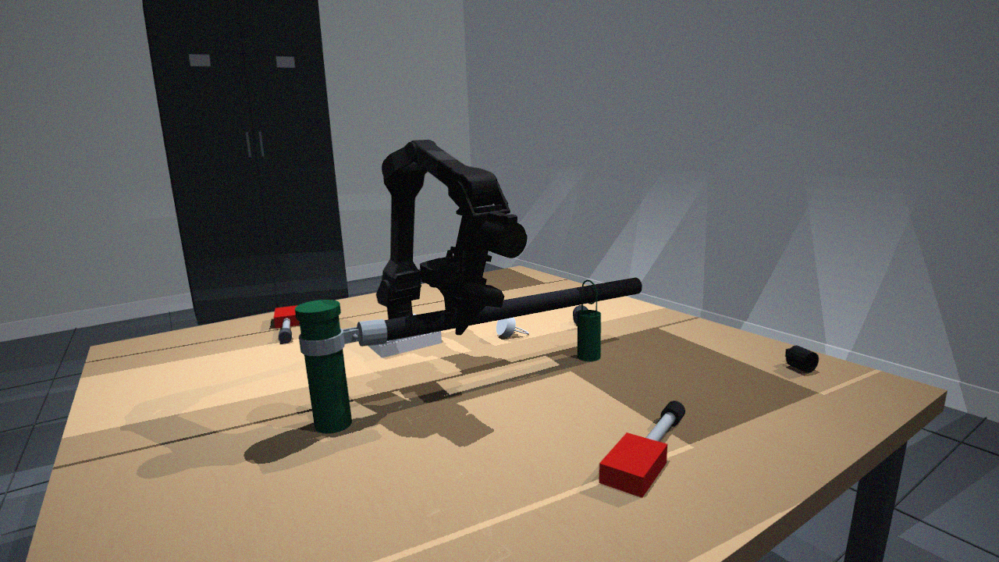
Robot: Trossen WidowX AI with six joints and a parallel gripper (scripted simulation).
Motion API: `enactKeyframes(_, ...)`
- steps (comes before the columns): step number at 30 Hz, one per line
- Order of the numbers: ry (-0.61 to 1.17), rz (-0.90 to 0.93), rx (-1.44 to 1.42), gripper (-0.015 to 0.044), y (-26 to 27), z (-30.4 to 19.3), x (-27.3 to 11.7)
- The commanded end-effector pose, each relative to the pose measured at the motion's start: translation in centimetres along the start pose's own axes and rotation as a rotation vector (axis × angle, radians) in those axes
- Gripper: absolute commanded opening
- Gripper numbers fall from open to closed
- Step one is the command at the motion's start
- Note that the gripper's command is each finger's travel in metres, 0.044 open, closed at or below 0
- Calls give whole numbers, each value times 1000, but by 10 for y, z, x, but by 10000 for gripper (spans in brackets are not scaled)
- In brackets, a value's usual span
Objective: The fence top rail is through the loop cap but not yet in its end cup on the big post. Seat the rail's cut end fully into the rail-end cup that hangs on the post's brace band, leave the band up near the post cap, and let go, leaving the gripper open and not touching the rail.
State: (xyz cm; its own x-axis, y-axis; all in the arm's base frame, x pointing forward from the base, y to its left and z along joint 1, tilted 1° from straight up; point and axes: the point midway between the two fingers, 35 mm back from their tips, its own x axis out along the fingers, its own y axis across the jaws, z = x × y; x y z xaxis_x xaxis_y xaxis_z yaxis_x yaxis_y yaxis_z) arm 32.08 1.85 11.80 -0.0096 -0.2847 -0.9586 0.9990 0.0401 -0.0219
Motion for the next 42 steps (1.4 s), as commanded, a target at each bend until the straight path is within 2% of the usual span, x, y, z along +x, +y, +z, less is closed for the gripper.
enactKeyframes(1,0,0,0,0,0,0,0)
enactKeyframes(42,-2,0,0,0,-1,25,2)
